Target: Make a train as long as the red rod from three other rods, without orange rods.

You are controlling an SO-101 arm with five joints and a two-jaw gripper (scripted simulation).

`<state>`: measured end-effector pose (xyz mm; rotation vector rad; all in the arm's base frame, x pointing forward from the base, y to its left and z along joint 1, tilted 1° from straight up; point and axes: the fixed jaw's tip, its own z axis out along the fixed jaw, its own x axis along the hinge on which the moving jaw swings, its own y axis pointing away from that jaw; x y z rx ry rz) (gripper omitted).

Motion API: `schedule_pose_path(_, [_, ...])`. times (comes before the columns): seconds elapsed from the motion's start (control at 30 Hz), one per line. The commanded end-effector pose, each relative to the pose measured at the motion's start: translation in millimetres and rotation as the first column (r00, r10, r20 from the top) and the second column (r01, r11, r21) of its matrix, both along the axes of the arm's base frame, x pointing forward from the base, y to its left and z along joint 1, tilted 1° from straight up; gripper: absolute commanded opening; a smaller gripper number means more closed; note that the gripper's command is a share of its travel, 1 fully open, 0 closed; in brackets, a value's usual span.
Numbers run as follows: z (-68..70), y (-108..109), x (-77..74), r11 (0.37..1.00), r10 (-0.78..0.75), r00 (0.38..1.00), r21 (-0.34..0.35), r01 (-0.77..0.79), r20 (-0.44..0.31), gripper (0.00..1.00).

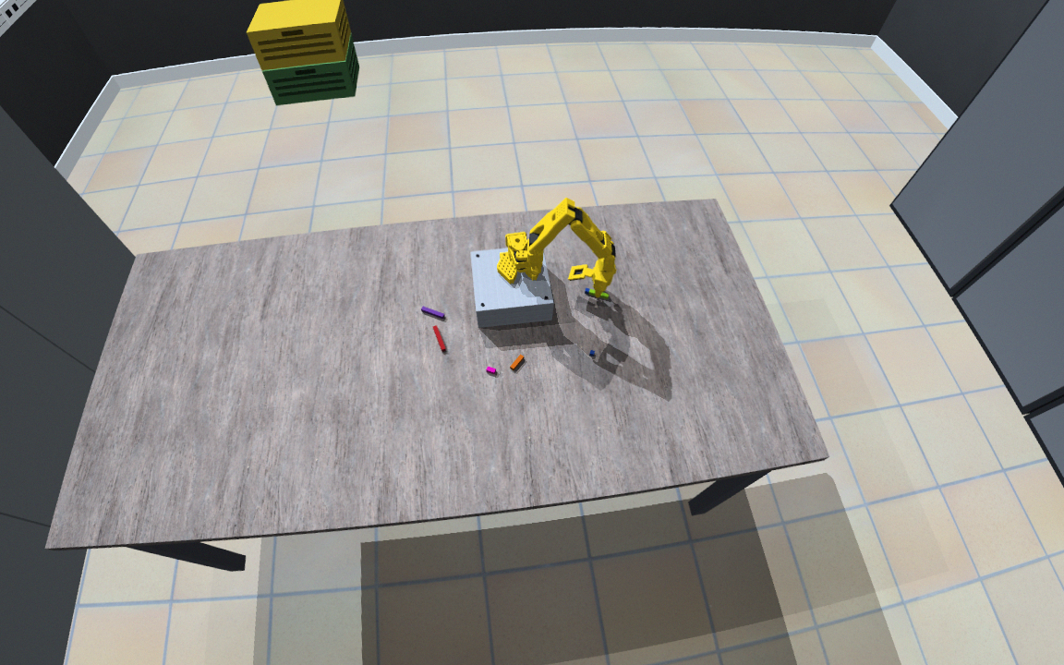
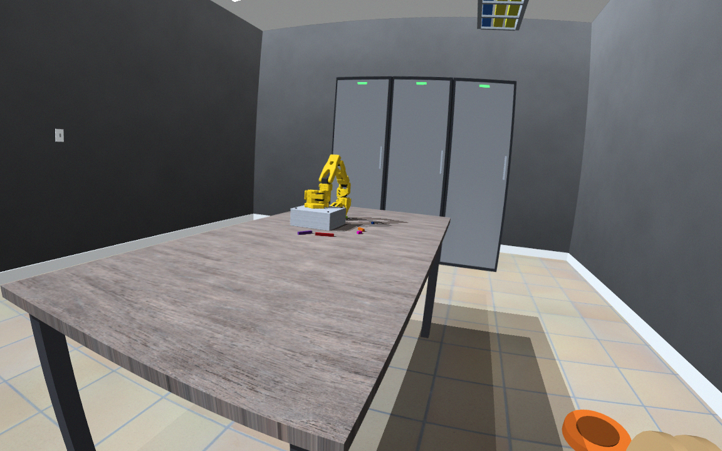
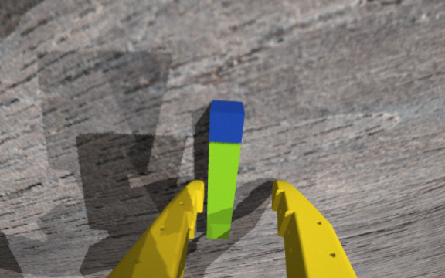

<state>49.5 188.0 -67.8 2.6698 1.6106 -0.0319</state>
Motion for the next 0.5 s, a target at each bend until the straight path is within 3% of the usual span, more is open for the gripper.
schedule_pose_path(0.0, [3.1, 0.3, 4.0, 1.0, -0.004, 1.0, 0.016, 0.004, 0.002, 0.17])
schedule_pose_path(0.47, [6.5, 0.3, 4.4, 1.0, -0.004, 1.0, 0.016, 0.004, 0.002, 0.17])
